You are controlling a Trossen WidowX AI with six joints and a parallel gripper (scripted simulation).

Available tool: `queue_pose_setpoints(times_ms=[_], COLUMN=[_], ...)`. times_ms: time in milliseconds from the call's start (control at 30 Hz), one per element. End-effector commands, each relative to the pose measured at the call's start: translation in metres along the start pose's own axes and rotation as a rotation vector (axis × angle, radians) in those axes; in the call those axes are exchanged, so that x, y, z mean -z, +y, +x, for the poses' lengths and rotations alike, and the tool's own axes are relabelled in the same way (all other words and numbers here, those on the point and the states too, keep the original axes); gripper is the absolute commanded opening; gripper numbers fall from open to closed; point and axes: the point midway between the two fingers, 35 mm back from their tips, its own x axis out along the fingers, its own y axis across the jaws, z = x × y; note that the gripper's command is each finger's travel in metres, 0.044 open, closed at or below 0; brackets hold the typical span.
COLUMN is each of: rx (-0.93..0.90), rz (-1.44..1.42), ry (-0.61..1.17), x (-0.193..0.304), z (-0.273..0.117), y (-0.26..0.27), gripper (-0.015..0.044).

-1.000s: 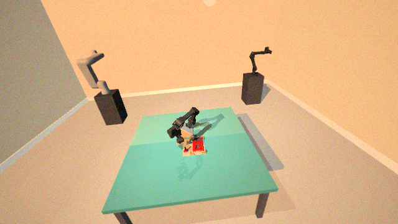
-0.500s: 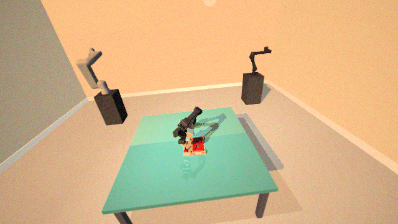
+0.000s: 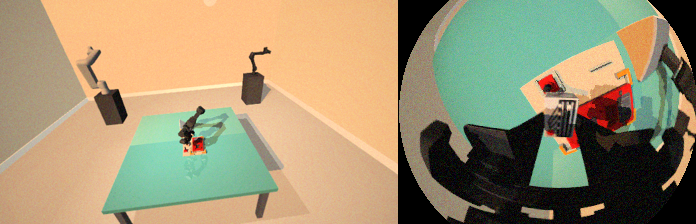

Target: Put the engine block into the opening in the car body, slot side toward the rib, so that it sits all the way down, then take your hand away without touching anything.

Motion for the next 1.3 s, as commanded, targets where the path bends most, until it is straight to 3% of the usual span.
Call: queue_pose_setpoints(times_ms=[0, 1167, 1267], rx=[-0.002, 0.037, 0.038], rz=[0.125, 1.059, 1.078], ry=[0.008, 0.017, 0.017], x=[0.010, 0.064, 0.064], z=[0.003, 0.033, 0.033], y=[-0.008, -0.076, -0.076], gripper=[0.0000, 0.0000, 0.0079])
